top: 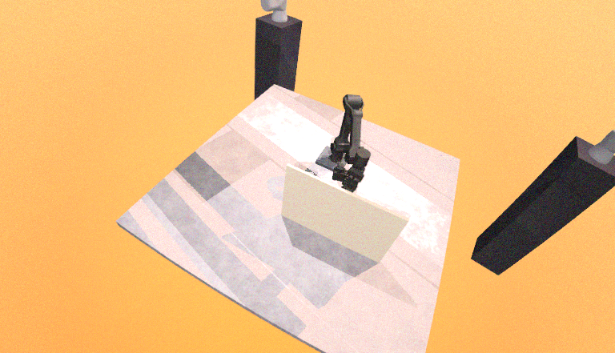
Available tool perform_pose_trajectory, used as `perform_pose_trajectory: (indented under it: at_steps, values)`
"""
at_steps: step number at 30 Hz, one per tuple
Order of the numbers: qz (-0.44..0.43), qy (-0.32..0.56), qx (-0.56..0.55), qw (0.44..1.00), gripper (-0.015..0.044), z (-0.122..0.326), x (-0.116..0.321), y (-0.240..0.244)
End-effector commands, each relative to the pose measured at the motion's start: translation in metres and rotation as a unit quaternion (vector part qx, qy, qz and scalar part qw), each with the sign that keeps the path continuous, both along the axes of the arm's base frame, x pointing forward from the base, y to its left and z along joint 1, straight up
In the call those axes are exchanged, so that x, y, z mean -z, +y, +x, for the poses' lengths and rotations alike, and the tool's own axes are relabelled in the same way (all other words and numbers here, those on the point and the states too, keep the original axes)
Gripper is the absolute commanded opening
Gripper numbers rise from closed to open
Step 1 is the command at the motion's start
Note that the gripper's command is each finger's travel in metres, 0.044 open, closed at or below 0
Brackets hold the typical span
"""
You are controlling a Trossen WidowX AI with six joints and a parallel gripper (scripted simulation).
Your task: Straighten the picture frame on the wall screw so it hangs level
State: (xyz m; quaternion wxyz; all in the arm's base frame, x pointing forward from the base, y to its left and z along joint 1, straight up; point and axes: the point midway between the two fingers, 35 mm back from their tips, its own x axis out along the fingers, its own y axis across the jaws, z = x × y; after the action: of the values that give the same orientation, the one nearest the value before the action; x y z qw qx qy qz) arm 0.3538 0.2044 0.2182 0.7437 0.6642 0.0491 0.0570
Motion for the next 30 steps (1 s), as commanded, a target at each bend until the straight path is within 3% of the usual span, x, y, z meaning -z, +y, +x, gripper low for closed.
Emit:
perform_pose_trajectory:
  at_steps: [1, 24, 30]
  values:
    - [0.012, 0.0, -0.002, 1.0, 0.0, 0.0, -0.0001, -0.0002]
    - [0.071, 0.01, -0.003, 0.997, 0.0, 0.0002, 0.001, -0.0007]
    - [0.061, 0.009, -0.002, 0.998, 0.0157, 0.0001, 0.0014, -0.0005]
